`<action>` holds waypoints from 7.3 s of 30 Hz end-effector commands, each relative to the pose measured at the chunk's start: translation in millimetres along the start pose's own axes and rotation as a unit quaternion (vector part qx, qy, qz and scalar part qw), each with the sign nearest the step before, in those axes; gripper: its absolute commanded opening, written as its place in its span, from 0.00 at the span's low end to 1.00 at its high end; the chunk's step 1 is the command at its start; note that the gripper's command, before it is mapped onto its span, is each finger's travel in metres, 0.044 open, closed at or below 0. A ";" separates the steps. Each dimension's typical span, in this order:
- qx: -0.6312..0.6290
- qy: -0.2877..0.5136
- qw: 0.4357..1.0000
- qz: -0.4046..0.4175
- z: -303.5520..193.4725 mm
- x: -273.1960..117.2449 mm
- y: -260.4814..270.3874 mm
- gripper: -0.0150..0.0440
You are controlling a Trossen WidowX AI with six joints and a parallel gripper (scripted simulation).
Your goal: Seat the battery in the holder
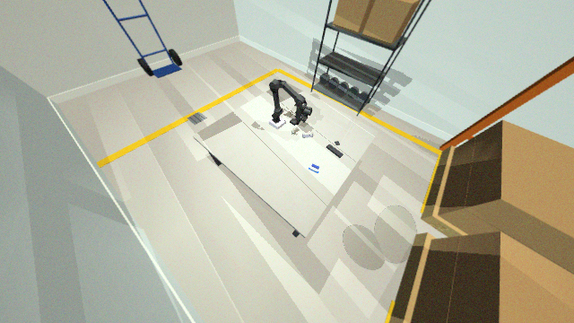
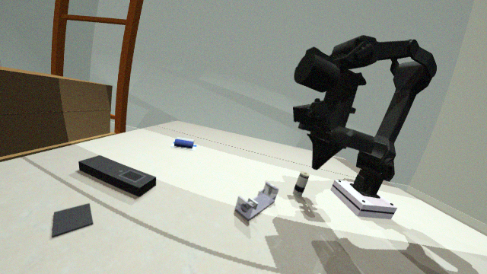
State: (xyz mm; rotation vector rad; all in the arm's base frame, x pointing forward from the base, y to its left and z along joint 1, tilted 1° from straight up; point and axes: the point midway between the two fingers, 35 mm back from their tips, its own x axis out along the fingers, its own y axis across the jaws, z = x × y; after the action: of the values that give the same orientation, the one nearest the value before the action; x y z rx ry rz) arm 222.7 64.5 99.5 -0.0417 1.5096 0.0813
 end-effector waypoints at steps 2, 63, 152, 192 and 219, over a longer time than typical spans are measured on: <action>0.002 0.012 1.000 0.000 -5.9 37.3 -0.3 0.25; 0.004 0.011 1.000 -0.004 -6.9 -26.2 -69.9 0.25; 0.707 0.004 0.707 -0.012 -9.9 92.0 -92.3 0.41; 0.908 0.007 0.419 -0.007 108.9 15.8 19.1 0.40; 0.907 -0.036 0.397 -0.133 106.5 55.9 20.8 0.40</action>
State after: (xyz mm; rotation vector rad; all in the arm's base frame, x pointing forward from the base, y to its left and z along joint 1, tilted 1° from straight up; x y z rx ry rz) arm 327.2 95.5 49.9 1.4792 0.7372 -1.8281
